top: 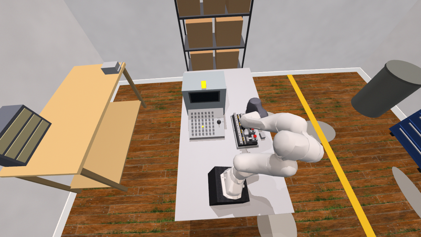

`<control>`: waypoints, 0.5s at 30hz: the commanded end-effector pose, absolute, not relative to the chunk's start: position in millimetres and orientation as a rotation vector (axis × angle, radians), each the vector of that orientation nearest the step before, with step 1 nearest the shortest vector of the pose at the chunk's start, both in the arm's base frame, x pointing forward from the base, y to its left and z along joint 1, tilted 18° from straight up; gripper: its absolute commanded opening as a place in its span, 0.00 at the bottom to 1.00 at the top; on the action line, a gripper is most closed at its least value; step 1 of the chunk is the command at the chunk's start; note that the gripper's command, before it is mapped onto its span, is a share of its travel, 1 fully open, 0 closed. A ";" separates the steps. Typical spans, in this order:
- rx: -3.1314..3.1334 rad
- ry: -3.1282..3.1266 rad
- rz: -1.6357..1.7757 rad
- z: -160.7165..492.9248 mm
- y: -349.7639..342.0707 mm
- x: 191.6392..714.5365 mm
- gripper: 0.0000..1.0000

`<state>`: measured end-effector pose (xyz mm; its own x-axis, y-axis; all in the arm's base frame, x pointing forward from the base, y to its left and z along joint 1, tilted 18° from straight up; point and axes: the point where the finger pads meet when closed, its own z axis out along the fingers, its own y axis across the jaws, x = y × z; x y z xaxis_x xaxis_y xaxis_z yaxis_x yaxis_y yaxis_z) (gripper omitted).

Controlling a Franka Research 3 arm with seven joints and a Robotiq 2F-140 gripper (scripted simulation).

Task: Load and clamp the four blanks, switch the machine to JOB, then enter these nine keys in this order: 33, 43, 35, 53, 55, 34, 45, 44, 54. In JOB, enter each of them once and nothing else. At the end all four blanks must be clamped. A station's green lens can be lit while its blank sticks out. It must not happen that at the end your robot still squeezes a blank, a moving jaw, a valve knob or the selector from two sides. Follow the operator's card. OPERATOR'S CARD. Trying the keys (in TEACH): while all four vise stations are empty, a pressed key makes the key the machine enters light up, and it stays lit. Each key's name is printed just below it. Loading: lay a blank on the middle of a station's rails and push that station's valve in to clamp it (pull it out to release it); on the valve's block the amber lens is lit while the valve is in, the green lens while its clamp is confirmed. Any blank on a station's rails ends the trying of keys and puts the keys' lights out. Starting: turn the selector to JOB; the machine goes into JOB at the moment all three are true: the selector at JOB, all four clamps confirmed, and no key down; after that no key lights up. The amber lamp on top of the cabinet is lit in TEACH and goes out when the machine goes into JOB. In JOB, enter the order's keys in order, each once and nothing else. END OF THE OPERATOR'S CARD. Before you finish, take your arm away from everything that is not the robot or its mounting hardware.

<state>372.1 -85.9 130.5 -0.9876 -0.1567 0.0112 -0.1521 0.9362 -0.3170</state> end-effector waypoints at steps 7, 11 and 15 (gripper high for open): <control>-0.240 3.076 -0.501 131.6 -84.5 372.9 0.00; -0.238 3.075 -0.501 131.5 -84.4 372.8 0.00; -0.236 3.075 -0.501 131.4 -84.3 372.7 0.00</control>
